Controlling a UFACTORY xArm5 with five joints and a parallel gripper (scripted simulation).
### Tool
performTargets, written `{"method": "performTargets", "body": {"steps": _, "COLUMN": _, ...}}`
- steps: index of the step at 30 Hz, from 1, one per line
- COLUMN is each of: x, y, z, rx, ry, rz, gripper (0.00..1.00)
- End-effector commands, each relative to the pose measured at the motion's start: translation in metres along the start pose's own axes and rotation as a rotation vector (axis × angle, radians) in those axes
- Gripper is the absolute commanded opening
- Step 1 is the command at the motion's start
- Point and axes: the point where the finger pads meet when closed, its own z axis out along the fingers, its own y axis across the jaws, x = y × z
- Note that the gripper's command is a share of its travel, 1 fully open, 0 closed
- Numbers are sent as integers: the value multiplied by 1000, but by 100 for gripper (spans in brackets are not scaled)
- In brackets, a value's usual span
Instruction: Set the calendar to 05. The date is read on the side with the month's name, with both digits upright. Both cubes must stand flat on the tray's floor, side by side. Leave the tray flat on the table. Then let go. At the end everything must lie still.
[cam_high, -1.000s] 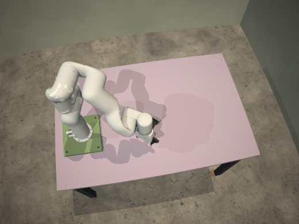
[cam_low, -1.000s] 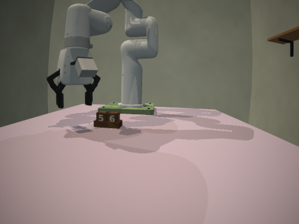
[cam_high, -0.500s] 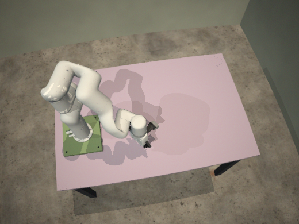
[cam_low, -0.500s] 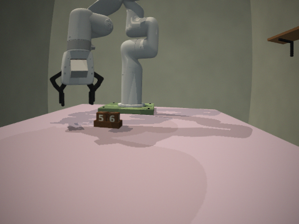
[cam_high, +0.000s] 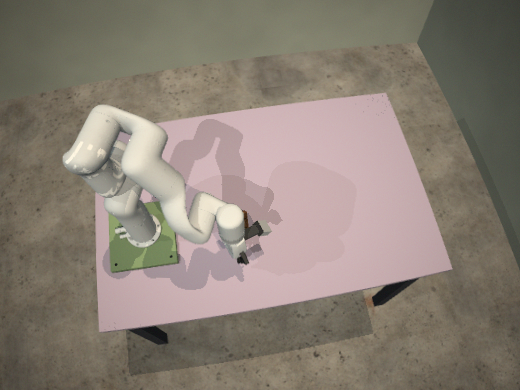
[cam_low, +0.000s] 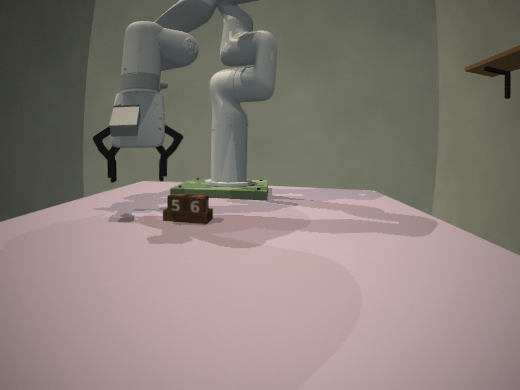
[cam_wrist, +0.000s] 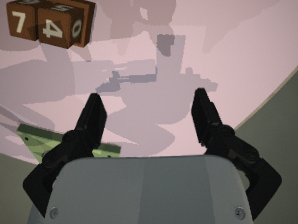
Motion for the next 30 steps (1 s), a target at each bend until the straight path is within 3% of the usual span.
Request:
{"method": "performTargets", "body": {"steps": 1, "x": -16, "y": -2, "z": -1, "rx": -3, "ry": 3, "rz": 150, "gripper": 100}}
{"method": "performTargets", "body": {"steps": 8, "x": -26, "y": -4, "z": -1, "rx": -3, "ry": 3, "rz": 160, "gripper": 100}}
{"method": "performTargets", "body": {"steps": 14, "x": -37, "y": -4, "z": -1, "rx": -4, "ry": 4, "rz": 374, "gripper": 100}}
{"method": "performTargets", "body": {"steps": 17, "x": -54, "y": -8, "z": -1, "rx": -4, "ry": 3, "rz": 375, "gripper": 100}}
{"method": "performTargets", "body": {"steps": 30, "x": -55, "y": -8, "z": 4, "rx": -4, "ry": 3, "rz": 375, "gripper": 100}}
